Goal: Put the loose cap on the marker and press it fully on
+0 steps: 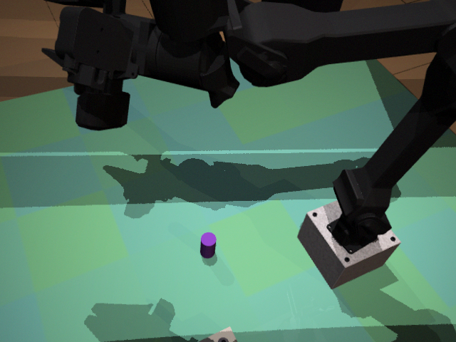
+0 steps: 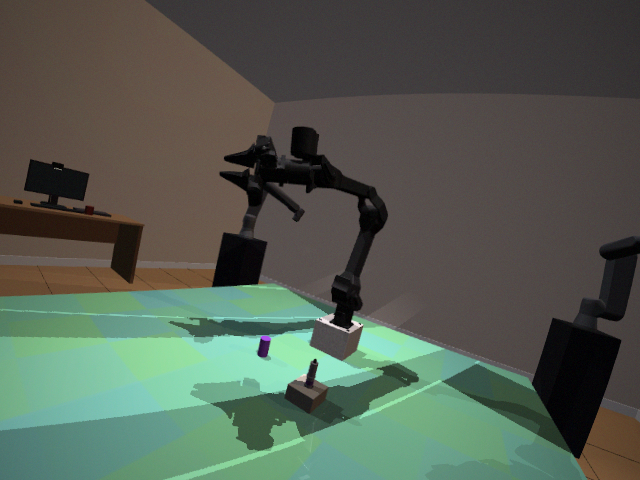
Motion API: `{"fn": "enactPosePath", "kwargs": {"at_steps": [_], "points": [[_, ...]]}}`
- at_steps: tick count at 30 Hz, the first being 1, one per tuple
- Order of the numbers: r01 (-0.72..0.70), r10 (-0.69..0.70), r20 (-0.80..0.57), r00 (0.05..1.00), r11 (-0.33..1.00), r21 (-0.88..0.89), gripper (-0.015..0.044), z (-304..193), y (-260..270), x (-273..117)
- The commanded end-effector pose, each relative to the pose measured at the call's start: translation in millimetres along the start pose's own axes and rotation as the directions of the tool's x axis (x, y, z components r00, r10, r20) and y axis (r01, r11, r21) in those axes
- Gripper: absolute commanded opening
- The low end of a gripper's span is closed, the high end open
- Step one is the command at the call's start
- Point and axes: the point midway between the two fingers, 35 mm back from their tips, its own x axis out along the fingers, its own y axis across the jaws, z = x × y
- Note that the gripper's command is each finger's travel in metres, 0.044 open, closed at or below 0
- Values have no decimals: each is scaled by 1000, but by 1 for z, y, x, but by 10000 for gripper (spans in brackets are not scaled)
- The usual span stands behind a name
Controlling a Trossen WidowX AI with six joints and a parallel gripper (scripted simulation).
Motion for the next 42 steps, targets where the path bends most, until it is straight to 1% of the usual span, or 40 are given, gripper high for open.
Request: {"fn": "enactPosePath", "kwargs": {"at_steps": [1, 3, 6, 8, 11, 15, 19, 20, 22, 31, 35, 42], "points": [[-250, 230, -101, 968, 922, -295, 243, -40, 67, 10], [-362, 327, -156, 932, 843, -399, 243, -60, 95, 9], [-519, 457, -254, 852, 677, -522, 243, -96, 131, 3], [-610, 536, -320, 781, 544, -576, 243, -120, 154, -5], [-714, 638, -413, 650, 326, -620, 243, -156, 183, -23], [-783, 735, -510, 447, 45, -621, 243, -198, 213, -56], [-777, 789, -567, 235, -198, -598, 243, -230, 233, -92], [-768, 795, -574, 194, -241, -594, 243, -235, 236, -100], [-759, 799, -579, 162, -274, -590, 243, -239, 238, -105], [-759, 800, -578, 162, -274, -590, 243, -236, 240, -107], [-759, 800, -578, 162, -274, -590, 243, -255, 267, -101], [-759, 800, -578, 161, -274, -590, 243, -262, 278, -100]]}}
